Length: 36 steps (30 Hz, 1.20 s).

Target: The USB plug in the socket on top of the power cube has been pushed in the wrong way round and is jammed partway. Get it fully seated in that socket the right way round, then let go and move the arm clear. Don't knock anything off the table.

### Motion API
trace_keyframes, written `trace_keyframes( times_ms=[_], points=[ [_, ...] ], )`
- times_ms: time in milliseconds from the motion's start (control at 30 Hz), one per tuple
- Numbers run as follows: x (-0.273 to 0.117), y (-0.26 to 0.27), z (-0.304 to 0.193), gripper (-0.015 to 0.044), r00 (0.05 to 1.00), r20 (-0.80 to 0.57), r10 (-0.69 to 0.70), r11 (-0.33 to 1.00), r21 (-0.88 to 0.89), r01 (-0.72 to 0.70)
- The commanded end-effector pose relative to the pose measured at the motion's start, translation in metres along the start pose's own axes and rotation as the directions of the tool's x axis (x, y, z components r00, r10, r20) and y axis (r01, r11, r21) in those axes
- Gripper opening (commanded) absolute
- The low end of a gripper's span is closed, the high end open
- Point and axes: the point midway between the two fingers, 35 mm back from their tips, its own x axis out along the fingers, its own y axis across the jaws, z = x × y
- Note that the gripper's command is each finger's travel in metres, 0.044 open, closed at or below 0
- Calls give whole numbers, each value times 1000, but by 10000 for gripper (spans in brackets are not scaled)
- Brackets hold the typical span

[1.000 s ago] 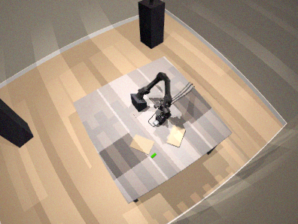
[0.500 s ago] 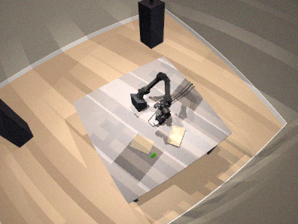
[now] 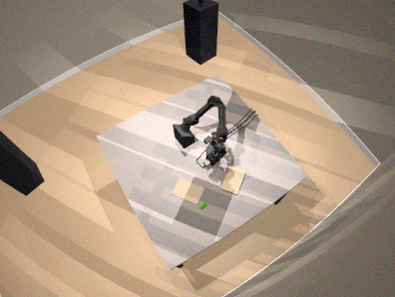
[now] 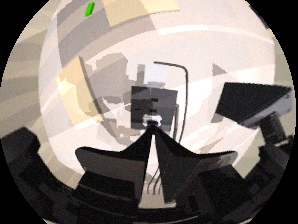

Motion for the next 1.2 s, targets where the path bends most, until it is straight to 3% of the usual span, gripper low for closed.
trace_keyframes(
  times_ms=[0,1167],
  points=[
    [1,0,0,0,1000,-3,1,1000,3,-1],
    [5,0,0,0,1000,-3,1,1000,3,-1]
  ],
)
